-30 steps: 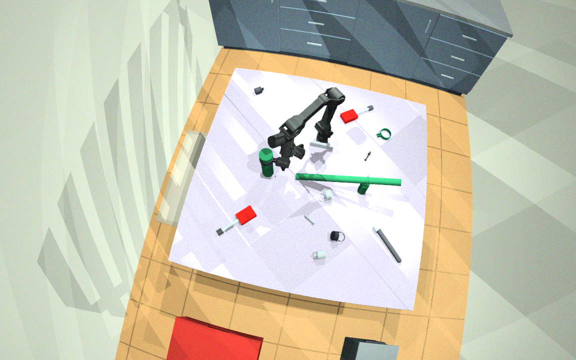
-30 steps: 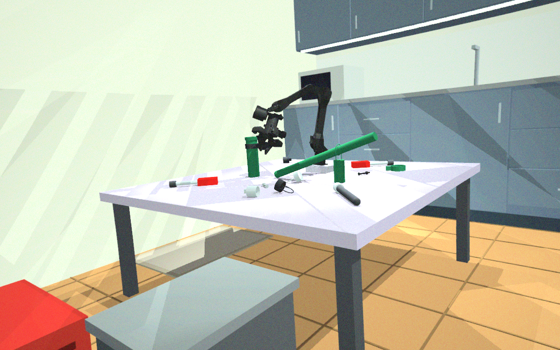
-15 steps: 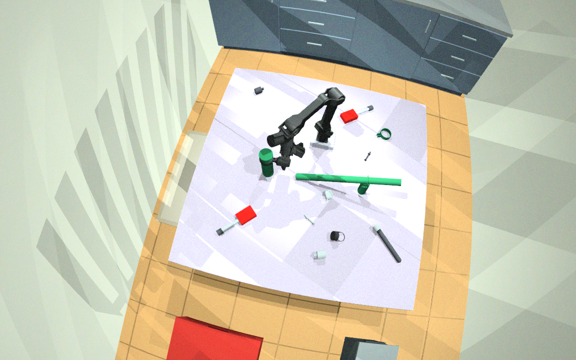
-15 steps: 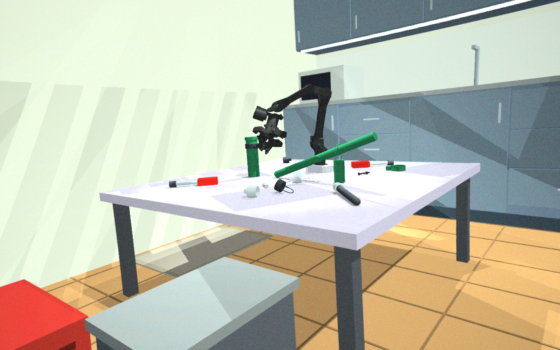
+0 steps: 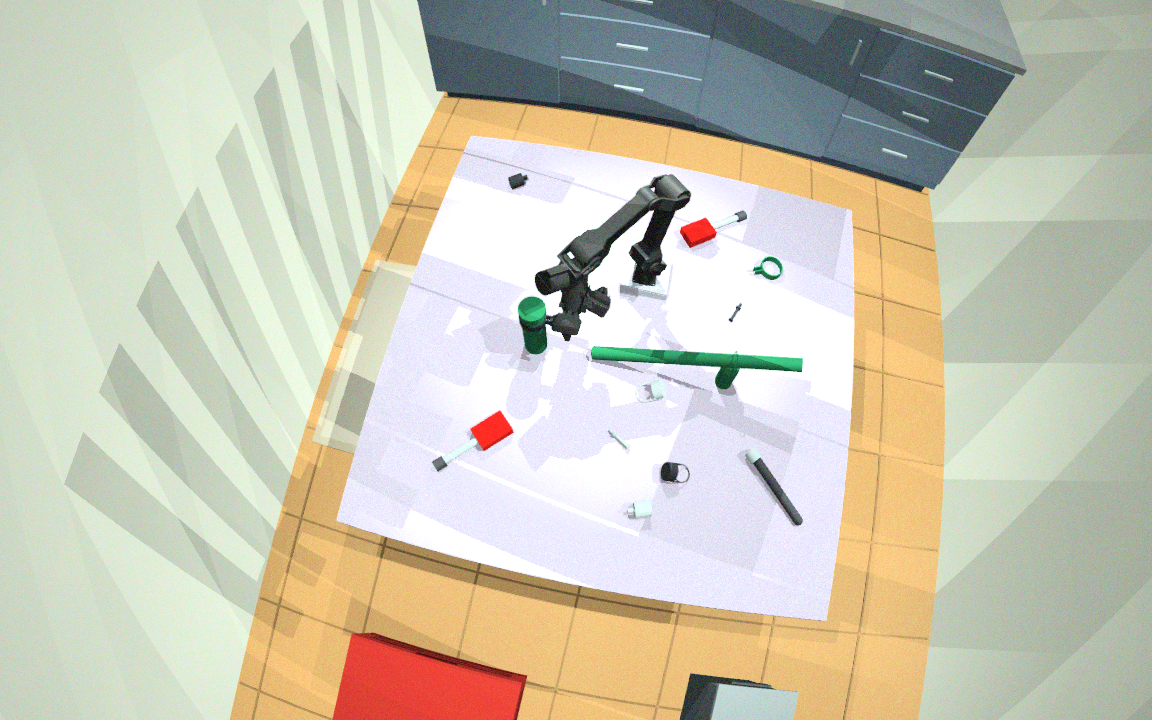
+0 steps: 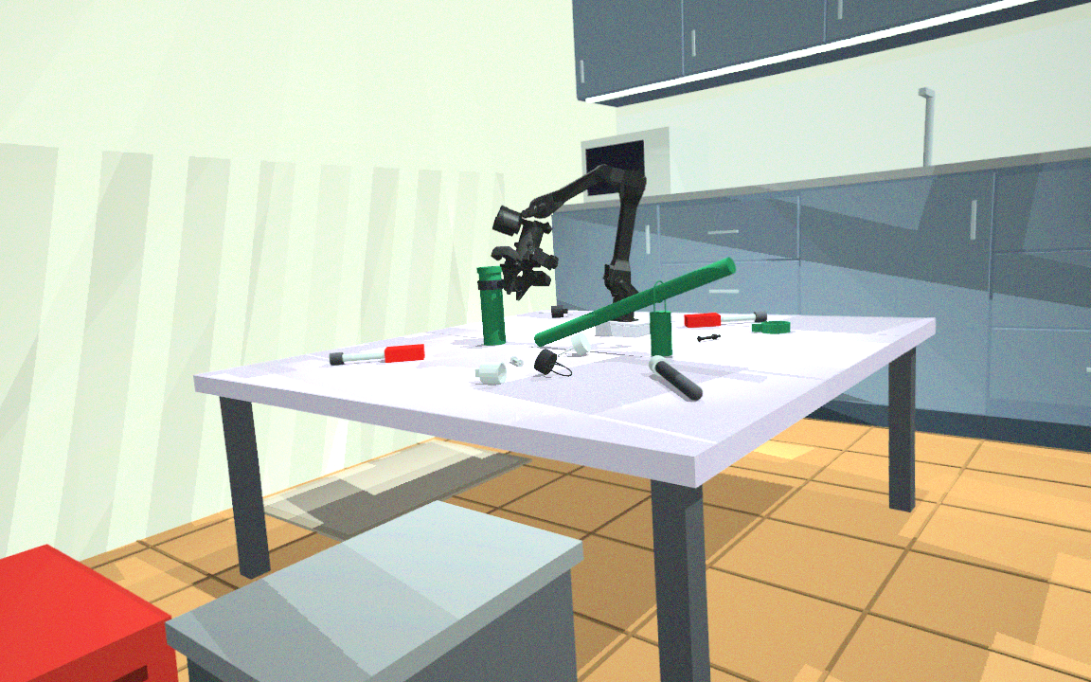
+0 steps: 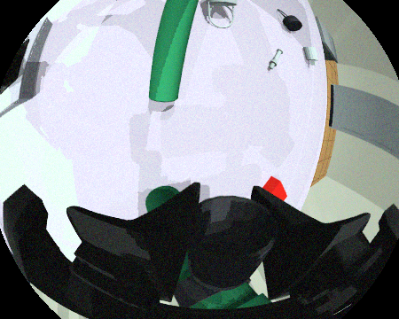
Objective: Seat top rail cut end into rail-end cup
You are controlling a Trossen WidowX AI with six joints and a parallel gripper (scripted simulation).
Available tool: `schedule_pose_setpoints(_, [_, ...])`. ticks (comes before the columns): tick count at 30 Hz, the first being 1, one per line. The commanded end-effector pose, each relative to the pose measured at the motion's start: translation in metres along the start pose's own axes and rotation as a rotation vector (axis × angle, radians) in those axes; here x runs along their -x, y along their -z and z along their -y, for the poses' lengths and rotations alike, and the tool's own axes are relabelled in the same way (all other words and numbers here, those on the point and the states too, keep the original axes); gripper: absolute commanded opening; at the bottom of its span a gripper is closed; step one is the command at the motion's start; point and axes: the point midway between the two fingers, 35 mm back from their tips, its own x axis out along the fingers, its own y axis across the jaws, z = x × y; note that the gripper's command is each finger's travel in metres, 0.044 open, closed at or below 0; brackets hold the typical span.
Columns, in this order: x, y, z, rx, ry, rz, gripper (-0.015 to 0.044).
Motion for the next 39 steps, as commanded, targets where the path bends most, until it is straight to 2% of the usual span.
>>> schedule_pose_setpoints(1, [0.000,0.000,0.000,0.001,0.000,0.000,0.0000])
schedule_pose_setpoints(3, [0.000,0.000,0.000,0.001,0.000,0.000,0.0000])
schedule_pose_setpoints(13, [0.001,-0.001,0.000,0.001,0.000,0.000,0.0263])
schedule_pose_setpoints(20, [0.018,-0.021,0.012,0.003,0.000,0.003,0.0440])
schedule_pose_setpoints(25, [0.034,-0.040,0.020,0.005,0.001,0.005,0.0440])
schedule_pose_setpoints(30, [0.031,-0.038,0.019,-0.003,0.002,0.010,0.0440])
schedule_pose_setpoints(39, [0.063,-0.087,0.042,-0.626,-0.014,0.008,0.0440])
